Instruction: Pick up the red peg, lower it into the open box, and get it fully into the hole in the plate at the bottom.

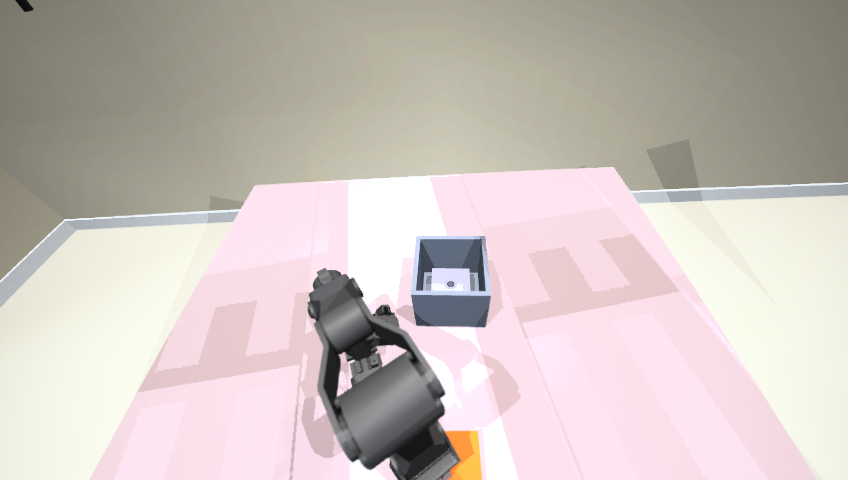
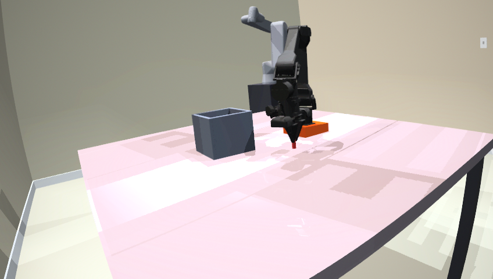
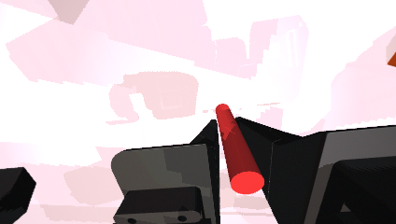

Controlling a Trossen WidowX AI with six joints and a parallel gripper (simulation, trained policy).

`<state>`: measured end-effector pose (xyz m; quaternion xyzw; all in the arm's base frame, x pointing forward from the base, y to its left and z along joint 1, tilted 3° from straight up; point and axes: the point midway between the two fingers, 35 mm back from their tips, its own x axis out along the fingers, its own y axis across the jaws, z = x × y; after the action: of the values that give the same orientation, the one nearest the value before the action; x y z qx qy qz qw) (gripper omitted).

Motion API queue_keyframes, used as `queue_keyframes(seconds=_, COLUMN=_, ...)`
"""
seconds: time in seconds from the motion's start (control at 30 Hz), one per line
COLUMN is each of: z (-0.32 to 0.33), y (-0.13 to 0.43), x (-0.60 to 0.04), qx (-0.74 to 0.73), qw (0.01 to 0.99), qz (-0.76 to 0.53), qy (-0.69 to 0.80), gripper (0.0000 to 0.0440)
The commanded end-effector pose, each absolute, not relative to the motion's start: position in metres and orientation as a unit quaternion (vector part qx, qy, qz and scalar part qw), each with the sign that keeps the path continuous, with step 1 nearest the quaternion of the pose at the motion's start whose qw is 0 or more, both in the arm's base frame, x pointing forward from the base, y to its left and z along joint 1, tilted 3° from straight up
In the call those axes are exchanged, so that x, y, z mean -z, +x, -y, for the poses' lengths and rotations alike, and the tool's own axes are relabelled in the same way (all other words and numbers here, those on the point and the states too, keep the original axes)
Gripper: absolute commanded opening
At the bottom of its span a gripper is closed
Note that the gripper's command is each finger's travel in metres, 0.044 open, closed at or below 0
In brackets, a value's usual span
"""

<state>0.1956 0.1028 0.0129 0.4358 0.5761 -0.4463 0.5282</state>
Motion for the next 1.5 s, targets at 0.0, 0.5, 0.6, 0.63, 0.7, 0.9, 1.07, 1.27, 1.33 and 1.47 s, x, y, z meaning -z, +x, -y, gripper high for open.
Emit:
queue_keyframes(seconds=0.0, z=-0.107, y=0.204, x=-0.02, qx=0.432, qw=0.532, qz=-0.574, qy=0.449, gripper=0.0)
queue_keyframes(seconds=0.5, z=-0.111, y=0.226, x=-0.067, qx=0.383, qw=0.541, qz=-0.551, qy=0.508, gripper=0.0)
queue_keyframes(seconds=0.6, z=-0.11, y=0.232, x=-0.08, qx=0.373, qw=0.547, qz=-0.545, qy=0.515, gripper=0.0)
queue_keyframes(seconds=0.63, z=-0.109, y=0.234, x=-0.084, qx=0.369, qw=0.549, qz=-0.543, qy=0.517, gripper=0.0)
queue_keyframes(seconds=0.7, z=-0.107, y=0.237, x=-0.092, qx=0.363, qw=0.555, qz=-0.539, qy=0.52, gripper=0.0)
queue_keyframes(seconds=0.9, z=-0.096, y=0.247, x=-0.117, qx=0.349, qw=0.575, qz=-0.523, qy=0.524, gripper=0.0)
queue_keyframes(seconds=1.07, z=-0.083, y=0.255, x=-0.139, qx=0.343, qw=0.59, qz=-0.51, qy=0.525, gripper=0.0)
queue_keyframes(seconds=1.27, z=-0.063, y=0.263, x=-0.159, qx=0.347, qw=0.604, qz=-0.491, qy=0.523, gripper=0.0)
queue_keyframes(seconds=1.33, z=-0.055, y=0.265, x=-0.164, qx=0.351, qw=0.608, qz=-0.486, qy=0.521, gripper=0.0)
queue_keyframes(seconds=1.47, z=-0.04, y=0.269, x=-0.17, qx=0.36, qw=0.613, qz=-0.476, qy=0.518, gripper=0.0)
